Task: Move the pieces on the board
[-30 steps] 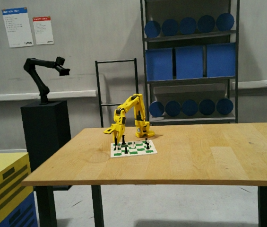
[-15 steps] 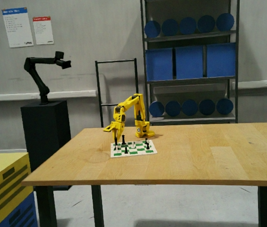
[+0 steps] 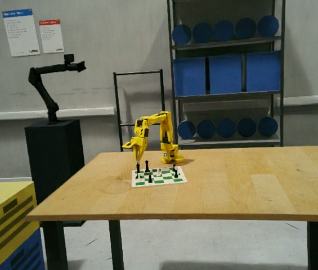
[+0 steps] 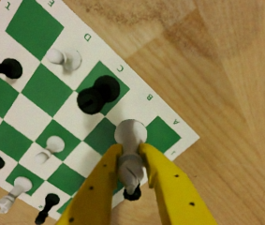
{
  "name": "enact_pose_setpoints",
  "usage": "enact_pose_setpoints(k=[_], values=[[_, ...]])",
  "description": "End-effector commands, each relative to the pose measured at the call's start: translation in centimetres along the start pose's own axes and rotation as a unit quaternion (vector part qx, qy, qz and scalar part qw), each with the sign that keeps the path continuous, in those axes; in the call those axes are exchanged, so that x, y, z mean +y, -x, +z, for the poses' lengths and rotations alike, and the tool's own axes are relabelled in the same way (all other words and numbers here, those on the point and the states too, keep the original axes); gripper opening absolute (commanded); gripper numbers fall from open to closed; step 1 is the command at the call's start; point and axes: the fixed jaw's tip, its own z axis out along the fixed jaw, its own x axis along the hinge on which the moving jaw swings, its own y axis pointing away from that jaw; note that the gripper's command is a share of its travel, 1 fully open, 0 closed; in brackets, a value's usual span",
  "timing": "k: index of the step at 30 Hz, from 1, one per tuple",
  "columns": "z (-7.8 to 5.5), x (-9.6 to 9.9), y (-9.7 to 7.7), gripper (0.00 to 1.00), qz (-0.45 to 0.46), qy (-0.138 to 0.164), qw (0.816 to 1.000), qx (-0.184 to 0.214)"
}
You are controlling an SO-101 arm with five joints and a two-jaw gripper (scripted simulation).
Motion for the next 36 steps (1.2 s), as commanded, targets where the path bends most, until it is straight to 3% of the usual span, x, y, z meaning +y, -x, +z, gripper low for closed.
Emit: enact_pose_setpoints(k=[1, 6, 25, 36], values=[[-1.2, -0.2, 0.3, 0.00, 0.001, -0.001, 1.000, -0.003], [-2.0, -0.2, 0.6, 0.00, 0.001, -0.001, 1.000, -0.003], [-2.7, -0.6, 0.0, 0.00, 0.008, -0.003, 1.000, -0.003], [-4.6, -4.0, -7.6, 0.00, 0.121, -0.037, 0.992, 0.002]])
